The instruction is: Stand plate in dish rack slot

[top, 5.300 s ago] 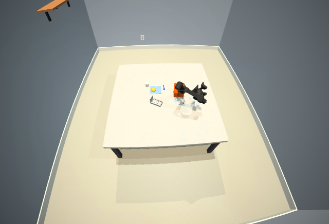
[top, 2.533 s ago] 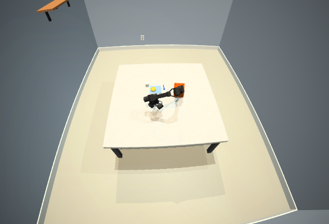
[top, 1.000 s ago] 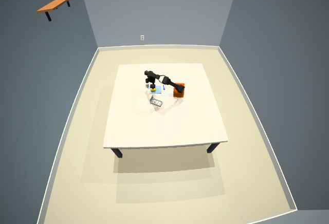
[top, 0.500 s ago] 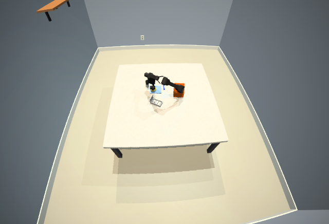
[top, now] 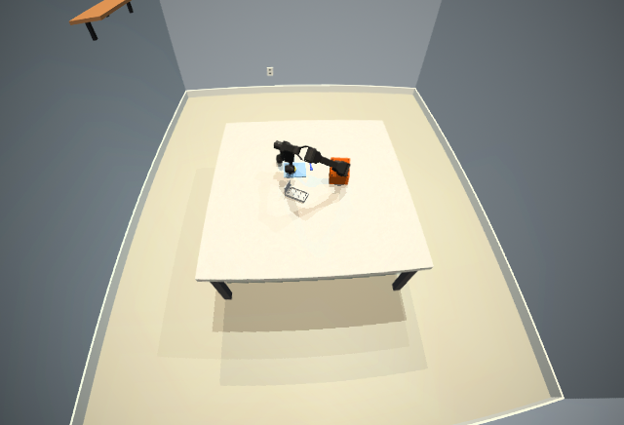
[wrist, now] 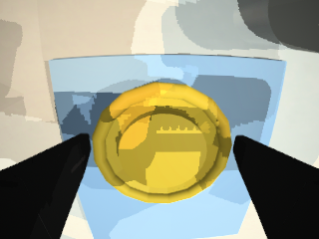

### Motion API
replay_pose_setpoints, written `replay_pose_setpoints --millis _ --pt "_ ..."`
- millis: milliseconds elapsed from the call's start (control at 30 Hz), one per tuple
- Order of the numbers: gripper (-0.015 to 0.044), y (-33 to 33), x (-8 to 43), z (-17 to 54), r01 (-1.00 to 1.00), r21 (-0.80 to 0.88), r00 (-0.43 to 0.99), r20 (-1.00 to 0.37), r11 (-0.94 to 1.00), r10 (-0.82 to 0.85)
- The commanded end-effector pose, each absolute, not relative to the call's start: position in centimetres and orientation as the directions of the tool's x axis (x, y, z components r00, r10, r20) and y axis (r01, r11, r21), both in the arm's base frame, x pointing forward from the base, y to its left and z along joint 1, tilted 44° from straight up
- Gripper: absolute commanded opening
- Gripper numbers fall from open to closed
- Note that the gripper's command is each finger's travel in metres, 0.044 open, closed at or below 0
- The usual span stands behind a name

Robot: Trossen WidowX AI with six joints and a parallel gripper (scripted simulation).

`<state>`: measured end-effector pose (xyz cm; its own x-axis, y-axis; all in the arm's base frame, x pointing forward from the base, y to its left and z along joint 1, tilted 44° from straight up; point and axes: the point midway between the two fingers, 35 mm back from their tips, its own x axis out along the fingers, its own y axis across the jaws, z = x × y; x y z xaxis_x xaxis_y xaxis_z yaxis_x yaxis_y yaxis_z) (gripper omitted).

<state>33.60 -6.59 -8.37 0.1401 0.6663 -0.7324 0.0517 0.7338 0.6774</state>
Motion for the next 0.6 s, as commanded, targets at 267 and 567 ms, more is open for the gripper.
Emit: replay_pose_setpoints --millis 267,567 --pt "0.0393 -6.14 33.4 -8.81 0.061 0.684 0.133 -0.727 0.727 0.673" --pt "0.0333 -6.14 33.4 -8.81 0.061 0.684 0.133 -0.727 0.727 0.673"
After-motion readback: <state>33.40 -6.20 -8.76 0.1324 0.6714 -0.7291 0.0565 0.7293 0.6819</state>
